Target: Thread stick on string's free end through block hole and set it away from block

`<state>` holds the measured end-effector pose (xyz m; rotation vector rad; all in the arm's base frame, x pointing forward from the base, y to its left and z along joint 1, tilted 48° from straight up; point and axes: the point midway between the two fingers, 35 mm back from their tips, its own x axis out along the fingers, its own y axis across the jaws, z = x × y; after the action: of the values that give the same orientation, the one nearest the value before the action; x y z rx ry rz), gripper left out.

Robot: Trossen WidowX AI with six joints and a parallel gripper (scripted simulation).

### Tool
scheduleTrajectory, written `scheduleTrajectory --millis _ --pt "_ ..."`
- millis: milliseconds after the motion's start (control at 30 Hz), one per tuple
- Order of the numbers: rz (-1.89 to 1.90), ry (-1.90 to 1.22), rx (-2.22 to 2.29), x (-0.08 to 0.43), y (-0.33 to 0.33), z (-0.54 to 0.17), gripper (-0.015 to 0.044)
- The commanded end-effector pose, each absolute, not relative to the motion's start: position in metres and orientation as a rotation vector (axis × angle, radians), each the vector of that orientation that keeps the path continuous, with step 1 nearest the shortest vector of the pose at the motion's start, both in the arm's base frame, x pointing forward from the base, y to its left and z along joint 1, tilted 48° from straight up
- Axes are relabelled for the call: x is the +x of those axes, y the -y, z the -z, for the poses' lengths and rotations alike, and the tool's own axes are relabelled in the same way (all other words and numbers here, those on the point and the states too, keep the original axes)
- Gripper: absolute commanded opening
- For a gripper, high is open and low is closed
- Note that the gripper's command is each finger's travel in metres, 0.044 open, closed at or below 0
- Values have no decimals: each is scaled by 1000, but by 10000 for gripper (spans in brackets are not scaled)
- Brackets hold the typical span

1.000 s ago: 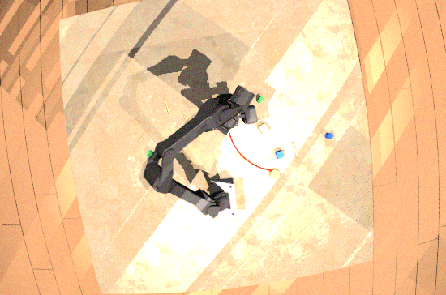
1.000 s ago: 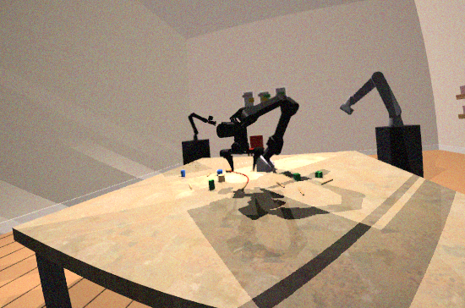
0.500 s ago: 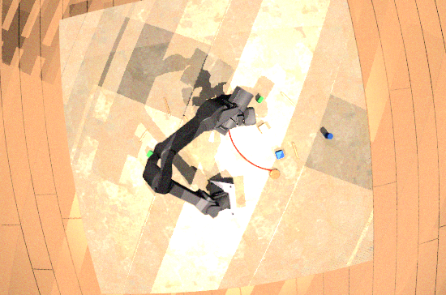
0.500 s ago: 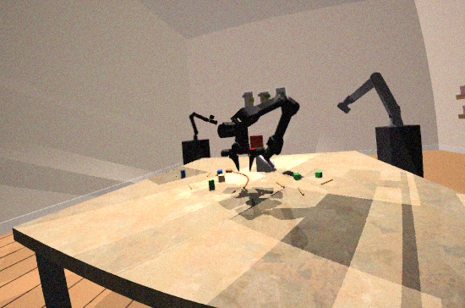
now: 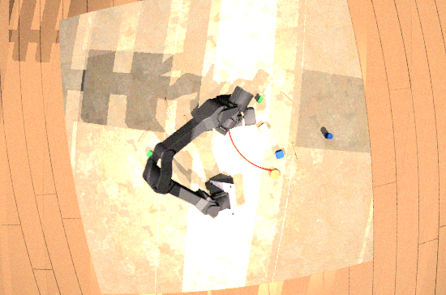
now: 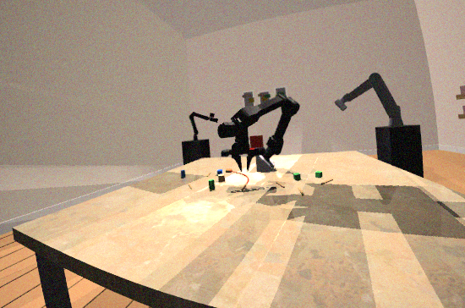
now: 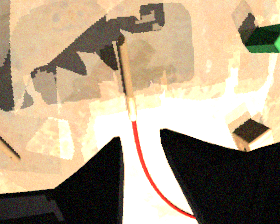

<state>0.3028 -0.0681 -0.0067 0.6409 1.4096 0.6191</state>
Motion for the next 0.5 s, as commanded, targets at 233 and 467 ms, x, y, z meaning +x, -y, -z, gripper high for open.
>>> scheduleTrajectory --millis 233,467 --pt "-617 -1408 647 305 58 16 122" --pt "-617 -1408 648 306 50 24 122"
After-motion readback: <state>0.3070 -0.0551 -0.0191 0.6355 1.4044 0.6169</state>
